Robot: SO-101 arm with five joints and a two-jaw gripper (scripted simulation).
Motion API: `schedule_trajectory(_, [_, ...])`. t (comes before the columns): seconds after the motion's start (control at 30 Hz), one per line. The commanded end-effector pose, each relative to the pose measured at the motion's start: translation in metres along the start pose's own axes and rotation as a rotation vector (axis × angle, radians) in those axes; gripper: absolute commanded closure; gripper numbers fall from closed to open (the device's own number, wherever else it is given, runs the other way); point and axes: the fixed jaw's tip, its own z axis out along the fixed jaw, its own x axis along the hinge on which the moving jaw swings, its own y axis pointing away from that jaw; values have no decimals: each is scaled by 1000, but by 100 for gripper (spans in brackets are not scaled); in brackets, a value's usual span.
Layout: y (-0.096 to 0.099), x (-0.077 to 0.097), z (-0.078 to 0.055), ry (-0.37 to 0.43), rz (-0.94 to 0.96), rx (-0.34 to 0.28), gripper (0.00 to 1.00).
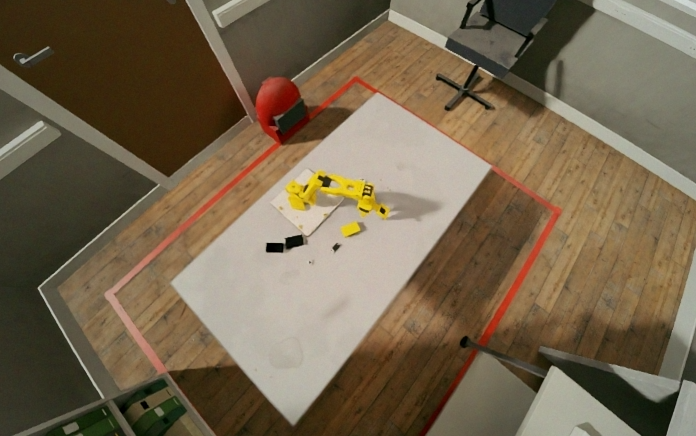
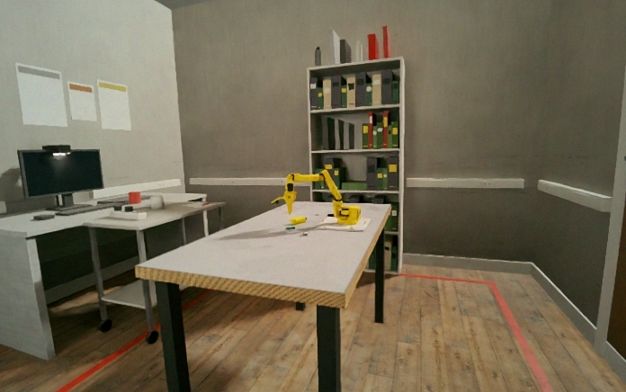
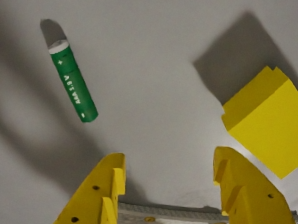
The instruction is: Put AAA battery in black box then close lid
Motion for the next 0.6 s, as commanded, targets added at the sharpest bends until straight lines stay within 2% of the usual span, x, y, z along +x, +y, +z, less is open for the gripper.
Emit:
schedule_trajectory(0.0, [15,0,0,11,-101,-1,84])
schedule_trajectory(0.27, [35,4,0,10,-234,-4,85])
schedule_trajectory(0.57, [39,5,1,10,-262,-5,85])
